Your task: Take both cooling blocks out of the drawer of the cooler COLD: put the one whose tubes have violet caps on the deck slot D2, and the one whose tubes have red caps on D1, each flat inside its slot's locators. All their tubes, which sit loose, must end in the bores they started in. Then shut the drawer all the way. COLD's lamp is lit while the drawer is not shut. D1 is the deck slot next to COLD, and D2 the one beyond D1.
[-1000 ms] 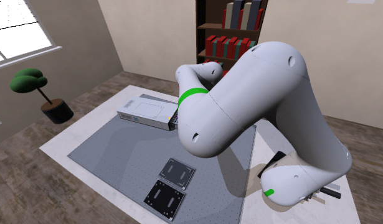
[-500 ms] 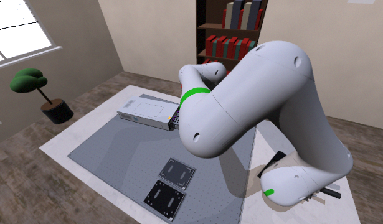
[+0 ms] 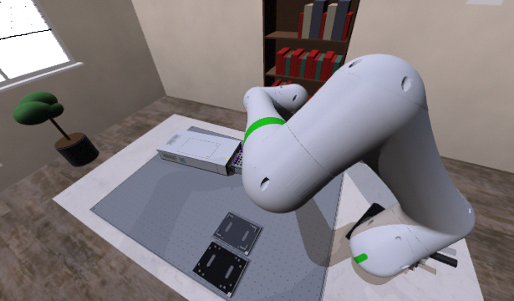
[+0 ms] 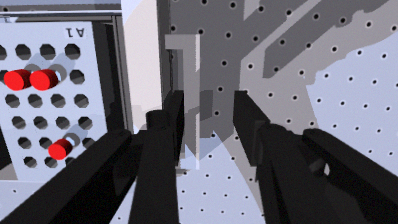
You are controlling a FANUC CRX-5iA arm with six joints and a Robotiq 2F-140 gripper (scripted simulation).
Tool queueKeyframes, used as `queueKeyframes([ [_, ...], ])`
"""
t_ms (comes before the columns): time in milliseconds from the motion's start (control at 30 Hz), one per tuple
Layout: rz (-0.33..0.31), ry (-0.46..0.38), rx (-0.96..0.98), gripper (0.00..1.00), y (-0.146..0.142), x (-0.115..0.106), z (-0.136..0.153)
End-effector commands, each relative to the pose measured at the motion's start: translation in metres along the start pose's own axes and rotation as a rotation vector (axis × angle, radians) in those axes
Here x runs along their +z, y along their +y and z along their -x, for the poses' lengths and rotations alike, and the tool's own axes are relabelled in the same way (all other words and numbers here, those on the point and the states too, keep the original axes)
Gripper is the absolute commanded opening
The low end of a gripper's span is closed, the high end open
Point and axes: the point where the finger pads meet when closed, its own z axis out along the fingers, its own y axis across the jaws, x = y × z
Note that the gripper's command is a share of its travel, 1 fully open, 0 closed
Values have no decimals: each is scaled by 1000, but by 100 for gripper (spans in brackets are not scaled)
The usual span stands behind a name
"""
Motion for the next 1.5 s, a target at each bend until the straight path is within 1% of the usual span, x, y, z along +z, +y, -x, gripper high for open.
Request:
queueKeyframes([
  [0, 0, 1, 0, 34, 1, -1, 0],
  [1467, 0, 1, 0, 34, 13, -1, 0],
])
